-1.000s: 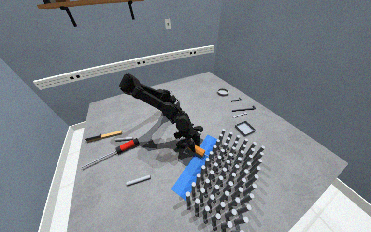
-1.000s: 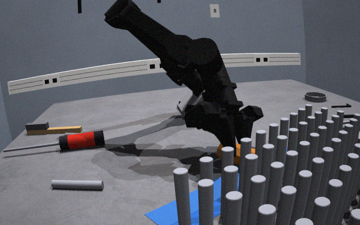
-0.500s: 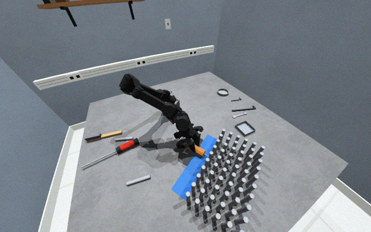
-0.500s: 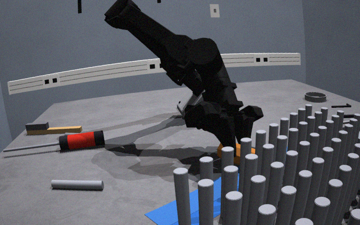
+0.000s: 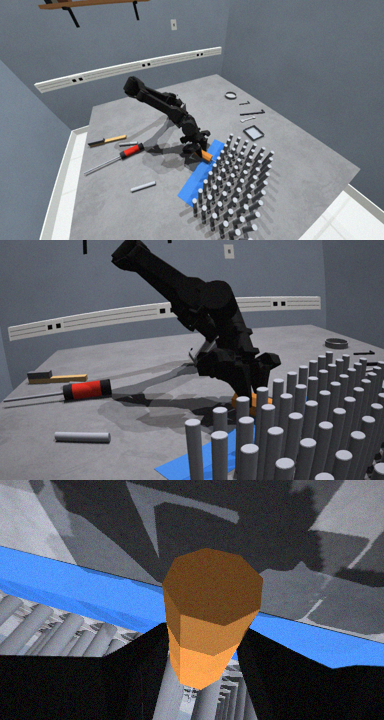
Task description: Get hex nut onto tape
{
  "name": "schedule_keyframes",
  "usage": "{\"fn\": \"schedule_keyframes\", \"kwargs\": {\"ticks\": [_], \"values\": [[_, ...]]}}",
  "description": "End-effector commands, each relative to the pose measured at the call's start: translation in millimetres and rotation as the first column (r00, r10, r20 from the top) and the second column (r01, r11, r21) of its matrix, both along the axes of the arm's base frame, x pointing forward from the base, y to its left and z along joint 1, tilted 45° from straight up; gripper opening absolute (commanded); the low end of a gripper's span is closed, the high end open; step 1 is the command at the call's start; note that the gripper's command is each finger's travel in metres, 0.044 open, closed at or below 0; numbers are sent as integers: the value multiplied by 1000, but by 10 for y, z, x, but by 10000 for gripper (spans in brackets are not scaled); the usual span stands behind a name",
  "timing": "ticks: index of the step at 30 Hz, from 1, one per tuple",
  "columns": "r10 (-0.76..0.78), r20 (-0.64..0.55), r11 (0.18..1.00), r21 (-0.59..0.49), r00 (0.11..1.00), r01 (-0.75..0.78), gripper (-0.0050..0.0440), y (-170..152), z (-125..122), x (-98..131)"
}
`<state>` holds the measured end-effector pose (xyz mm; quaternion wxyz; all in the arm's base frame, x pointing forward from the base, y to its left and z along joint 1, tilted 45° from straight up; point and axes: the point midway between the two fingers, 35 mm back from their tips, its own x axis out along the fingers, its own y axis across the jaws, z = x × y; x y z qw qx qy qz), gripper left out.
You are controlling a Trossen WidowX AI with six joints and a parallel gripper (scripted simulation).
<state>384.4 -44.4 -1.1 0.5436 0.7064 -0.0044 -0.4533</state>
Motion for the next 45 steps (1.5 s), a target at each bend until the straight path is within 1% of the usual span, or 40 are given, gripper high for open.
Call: {"fn": "schedule_keyframes", "kwargs": {"ticks": [1,27,33,45], "values": [[13,26,1000,5,1000,-14,-50,49,82,60],[13,26,1000,5,1000,-14,-50,49,82,60],[12,11,1000,3,1000,-12,-50,15,23,45],[-4,23,1000,-7,1000,4,-50,-97,108,-68]]}}
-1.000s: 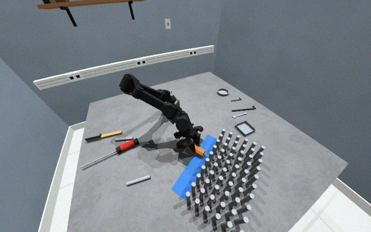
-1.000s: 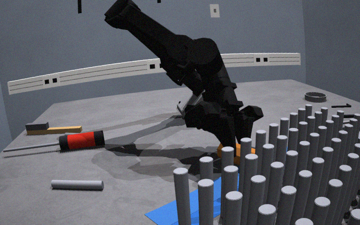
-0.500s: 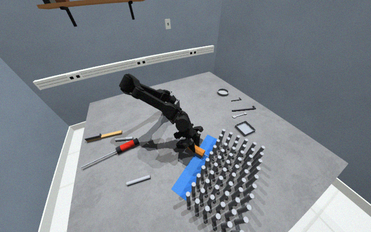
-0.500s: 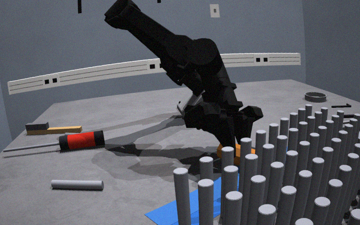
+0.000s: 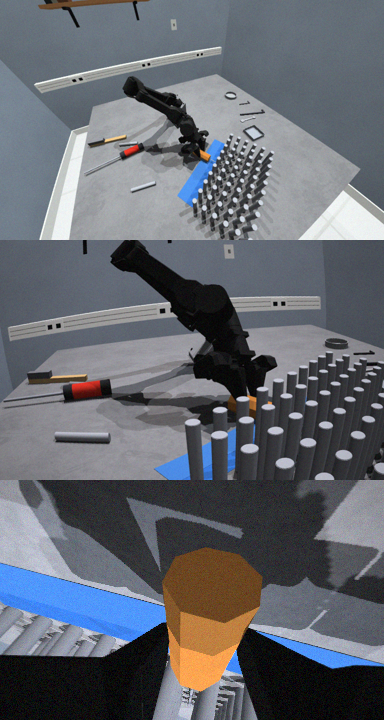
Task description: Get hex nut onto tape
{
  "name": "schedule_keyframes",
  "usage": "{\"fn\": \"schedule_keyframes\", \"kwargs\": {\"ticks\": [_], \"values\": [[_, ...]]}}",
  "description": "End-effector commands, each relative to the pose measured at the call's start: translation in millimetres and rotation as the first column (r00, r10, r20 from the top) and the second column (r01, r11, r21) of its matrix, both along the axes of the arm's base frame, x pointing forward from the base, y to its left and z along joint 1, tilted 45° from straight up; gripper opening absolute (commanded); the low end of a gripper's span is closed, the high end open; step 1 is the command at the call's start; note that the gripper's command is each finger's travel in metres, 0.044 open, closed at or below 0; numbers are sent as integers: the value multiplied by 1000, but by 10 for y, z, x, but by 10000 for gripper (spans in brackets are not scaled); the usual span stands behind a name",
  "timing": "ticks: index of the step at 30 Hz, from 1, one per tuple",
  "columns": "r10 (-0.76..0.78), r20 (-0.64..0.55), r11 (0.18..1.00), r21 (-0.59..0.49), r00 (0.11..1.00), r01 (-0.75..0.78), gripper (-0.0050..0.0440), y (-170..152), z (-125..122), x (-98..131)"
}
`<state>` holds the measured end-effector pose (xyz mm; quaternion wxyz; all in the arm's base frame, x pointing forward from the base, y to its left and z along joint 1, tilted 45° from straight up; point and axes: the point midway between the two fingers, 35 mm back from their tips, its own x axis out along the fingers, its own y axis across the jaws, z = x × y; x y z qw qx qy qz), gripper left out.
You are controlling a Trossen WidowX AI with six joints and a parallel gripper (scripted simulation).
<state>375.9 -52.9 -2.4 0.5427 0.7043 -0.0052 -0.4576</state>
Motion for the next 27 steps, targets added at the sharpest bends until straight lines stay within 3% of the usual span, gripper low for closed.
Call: {"fn": "schedule_keyframes", "kwargs": {"ticks": [1,27], "values": [[2,30,1000,-5,1000,-2,-50,-12,121,17],[-5,16,1000,-11,1000,6,-50,-131,205,-295]]}}
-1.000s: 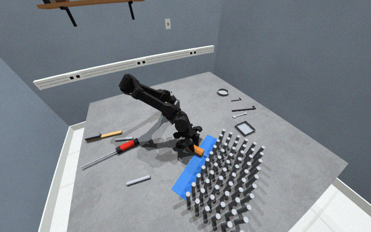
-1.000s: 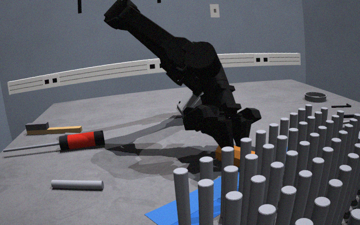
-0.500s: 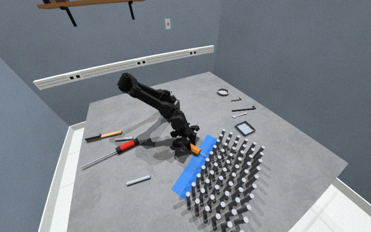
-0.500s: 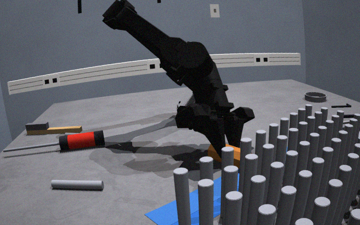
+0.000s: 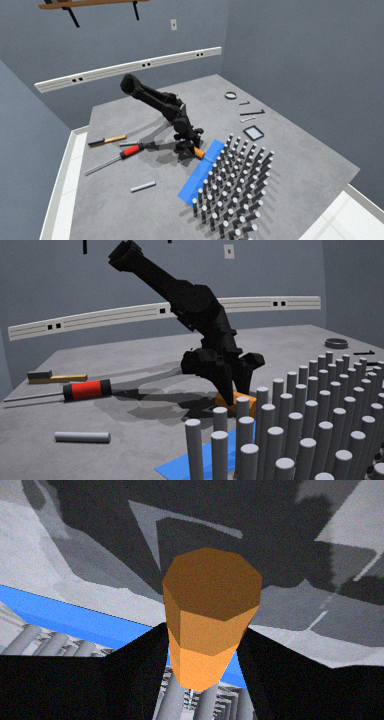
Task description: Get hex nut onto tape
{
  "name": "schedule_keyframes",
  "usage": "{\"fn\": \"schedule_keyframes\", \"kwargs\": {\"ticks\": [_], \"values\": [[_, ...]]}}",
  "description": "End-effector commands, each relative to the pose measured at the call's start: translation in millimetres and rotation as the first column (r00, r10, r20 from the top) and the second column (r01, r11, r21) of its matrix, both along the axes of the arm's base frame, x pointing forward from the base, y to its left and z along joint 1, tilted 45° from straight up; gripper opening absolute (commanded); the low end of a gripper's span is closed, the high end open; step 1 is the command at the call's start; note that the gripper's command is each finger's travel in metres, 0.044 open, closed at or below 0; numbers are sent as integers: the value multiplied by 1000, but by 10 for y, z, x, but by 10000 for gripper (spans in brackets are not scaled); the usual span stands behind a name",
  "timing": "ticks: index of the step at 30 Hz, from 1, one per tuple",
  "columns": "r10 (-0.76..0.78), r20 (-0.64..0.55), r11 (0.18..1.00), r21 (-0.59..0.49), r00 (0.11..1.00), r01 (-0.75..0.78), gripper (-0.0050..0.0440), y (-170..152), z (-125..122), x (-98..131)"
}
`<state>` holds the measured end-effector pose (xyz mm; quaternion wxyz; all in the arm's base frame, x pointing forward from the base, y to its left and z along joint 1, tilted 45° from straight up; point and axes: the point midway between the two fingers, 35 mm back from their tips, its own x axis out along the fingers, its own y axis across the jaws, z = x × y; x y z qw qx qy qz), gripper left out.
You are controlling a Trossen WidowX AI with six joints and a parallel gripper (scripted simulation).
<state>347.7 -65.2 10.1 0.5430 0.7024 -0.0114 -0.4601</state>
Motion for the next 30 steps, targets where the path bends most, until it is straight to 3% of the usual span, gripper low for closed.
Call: {"fn": "schedule_keyframes", "kwargs": {"ticks": [1,30], "values": [[5,14,1000,-3,1000,-5,-50,-13,85,-25],[-1,10,1000,-8,1000,1,-50,-138,203,-338]]}}
